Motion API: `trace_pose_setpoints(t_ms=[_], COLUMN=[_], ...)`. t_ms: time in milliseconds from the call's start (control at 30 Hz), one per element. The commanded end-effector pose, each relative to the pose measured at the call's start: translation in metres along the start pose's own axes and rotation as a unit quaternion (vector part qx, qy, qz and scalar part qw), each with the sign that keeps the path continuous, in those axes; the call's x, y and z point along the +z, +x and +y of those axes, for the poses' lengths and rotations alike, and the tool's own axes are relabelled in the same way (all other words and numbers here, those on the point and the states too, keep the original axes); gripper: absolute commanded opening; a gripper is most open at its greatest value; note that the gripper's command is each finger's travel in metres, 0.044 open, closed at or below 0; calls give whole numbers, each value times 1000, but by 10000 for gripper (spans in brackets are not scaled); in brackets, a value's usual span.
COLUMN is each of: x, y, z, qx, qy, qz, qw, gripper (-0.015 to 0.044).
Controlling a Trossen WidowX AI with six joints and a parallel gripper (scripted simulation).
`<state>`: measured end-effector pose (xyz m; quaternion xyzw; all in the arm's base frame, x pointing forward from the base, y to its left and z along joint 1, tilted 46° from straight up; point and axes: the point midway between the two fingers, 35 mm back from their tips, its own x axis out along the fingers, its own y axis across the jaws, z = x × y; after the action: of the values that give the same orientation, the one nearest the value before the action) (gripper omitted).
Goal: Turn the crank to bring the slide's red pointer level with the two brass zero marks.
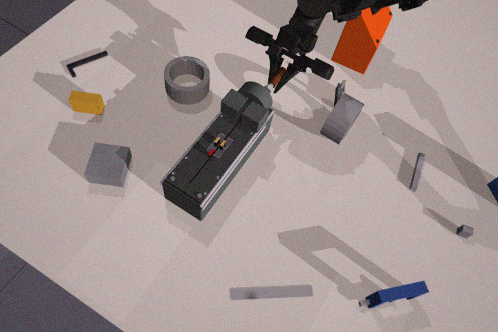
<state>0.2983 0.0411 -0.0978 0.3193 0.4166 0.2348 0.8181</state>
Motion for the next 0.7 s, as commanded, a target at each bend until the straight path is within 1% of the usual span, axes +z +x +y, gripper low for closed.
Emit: trace_pose_setpoints(t_ms=[0,667], x=[3,4], y=[-4,-5], z=[-8,-16], qx=[-7,-7], qy=[4,3], qz=[-8,-8], qw=[1000,1000], gripper=[0,0])
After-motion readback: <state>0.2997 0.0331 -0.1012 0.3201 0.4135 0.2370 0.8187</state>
